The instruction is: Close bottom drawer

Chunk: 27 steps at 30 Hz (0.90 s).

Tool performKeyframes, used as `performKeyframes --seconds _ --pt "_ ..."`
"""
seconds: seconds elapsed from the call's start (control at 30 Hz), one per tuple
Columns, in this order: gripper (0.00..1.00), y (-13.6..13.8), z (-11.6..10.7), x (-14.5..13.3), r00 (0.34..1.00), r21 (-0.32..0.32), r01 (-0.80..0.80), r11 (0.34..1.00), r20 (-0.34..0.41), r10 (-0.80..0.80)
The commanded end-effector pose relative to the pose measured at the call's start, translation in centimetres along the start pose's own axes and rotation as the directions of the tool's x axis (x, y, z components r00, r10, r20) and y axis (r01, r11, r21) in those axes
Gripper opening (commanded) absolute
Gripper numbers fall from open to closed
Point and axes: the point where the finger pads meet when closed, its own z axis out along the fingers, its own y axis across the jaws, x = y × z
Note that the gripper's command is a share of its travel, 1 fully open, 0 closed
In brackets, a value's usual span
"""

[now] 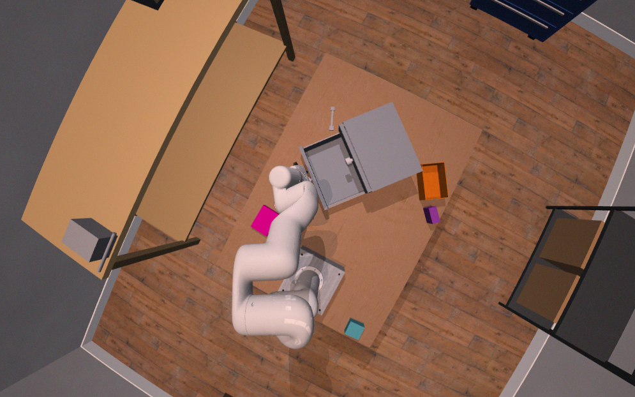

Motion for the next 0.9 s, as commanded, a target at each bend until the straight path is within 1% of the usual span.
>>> performKeyframes --seconds 0.0,0.1,0.6,0.87 --pt "0.6 0.2 0.5 0.1 1.0 -0.004 -0.001 1.0 0.001 0.001" --pt "0.6 0.2 0.7 0.1 1.0 -0.004 -0.001 1.0 0.001 0.001" --pt "0.6 0.2 2.7 0.5 1.0 -0.004 -0.001 1.0 0.001 0.001" --pt "0.6 0.2 3.3 0.6 1.0 -0.004 -0.001 1.0 0.001 0.001"
